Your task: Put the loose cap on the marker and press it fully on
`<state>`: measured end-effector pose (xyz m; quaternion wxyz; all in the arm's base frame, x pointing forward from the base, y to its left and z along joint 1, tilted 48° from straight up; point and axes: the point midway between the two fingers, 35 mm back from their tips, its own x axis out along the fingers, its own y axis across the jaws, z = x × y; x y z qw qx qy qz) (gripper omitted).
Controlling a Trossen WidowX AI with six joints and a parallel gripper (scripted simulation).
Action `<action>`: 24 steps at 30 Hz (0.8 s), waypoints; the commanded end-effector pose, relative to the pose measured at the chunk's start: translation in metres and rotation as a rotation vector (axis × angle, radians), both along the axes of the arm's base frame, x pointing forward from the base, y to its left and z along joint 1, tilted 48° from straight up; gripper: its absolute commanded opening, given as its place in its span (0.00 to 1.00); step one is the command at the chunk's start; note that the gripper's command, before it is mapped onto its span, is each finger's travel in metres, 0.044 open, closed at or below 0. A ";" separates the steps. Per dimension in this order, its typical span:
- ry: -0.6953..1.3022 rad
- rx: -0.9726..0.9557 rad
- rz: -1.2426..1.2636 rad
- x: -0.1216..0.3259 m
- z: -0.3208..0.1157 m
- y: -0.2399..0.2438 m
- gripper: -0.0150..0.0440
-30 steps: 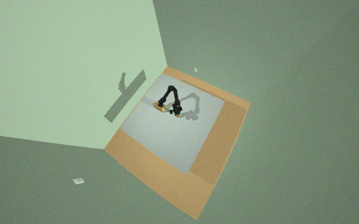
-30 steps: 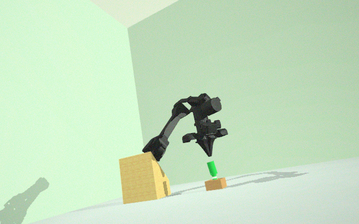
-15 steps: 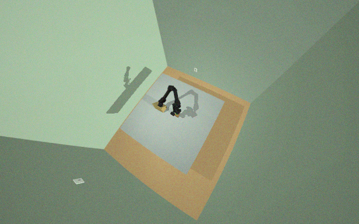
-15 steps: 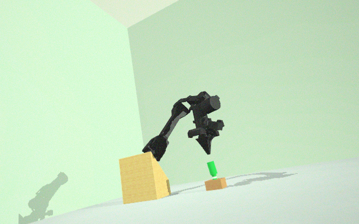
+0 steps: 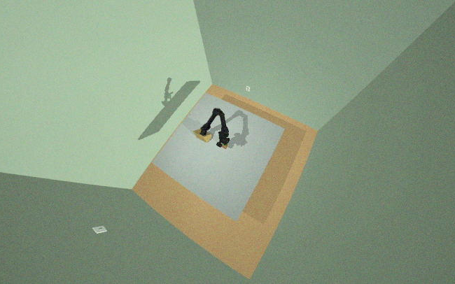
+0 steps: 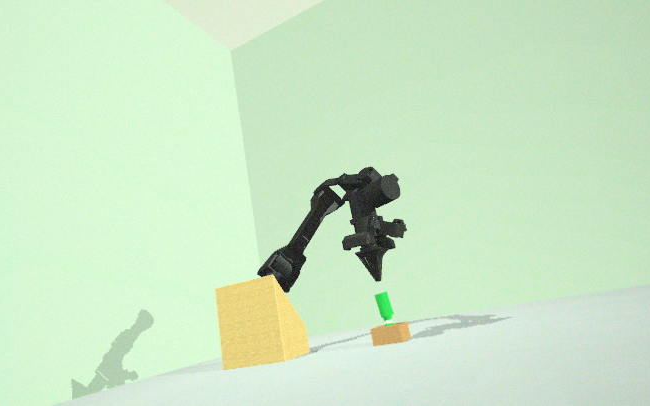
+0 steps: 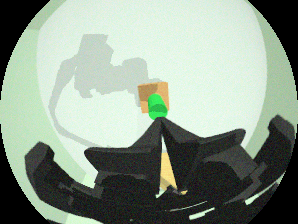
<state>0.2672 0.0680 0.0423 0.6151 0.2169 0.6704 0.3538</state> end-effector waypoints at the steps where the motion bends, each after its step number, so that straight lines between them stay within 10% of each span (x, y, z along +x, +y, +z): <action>1: 0.006 0.000 0.003 -0.003 -0.005 0.006 0.25; 24: 0.006 0.001 0.003 -0.008 -0.026 0.029 0.25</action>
